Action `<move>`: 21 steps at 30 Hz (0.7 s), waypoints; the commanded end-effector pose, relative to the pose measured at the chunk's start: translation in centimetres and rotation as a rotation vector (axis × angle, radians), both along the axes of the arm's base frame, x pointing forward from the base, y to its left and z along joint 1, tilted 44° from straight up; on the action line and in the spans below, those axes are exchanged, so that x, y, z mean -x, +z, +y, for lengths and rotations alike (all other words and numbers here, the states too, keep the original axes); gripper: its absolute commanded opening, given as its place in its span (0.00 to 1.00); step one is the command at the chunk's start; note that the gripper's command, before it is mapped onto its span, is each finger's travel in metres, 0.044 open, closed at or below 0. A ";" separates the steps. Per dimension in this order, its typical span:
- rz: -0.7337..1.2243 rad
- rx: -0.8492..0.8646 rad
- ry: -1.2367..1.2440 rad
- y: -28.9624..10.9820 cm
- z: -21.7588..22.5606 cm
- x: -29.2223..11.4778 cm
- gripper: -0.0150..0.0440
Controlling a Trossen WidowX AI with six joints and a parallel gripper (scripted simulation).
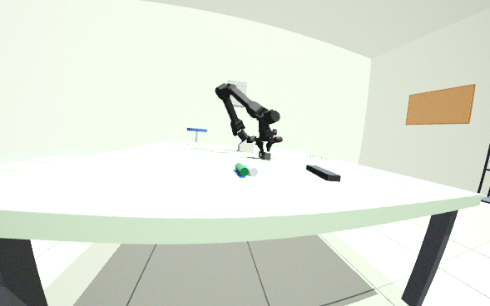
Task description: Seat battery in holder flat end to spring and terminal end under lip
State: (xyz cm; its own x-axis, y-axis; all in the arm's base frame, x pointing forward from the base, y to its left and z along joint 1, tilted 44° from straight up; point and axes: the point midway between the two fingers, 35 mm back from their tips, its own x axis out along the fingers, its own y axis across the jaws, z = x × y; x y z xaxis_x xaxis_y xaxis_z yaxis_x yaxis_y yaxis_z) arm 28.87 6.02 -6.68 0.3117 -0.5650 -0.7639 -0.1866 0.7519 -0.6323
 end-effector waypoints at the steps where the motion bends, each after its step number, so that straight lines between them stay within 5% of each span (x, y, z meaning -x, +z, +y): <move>1: 0.042 0.006 -0.021 -0.5 -0.3 0.6 0.39; 21: 0.127 0.024 -0.104 -0.3 -0.6 0.4 0.39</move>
State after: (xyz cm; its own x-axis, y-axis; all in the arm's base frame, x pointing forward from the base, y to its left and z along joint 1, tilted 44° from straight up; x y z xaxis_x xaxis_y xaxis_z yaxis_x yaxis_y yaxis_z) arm 29.06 5.92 -6.64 0.1949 -0.5952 -0.7796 -0.1778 0.7602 -0.6249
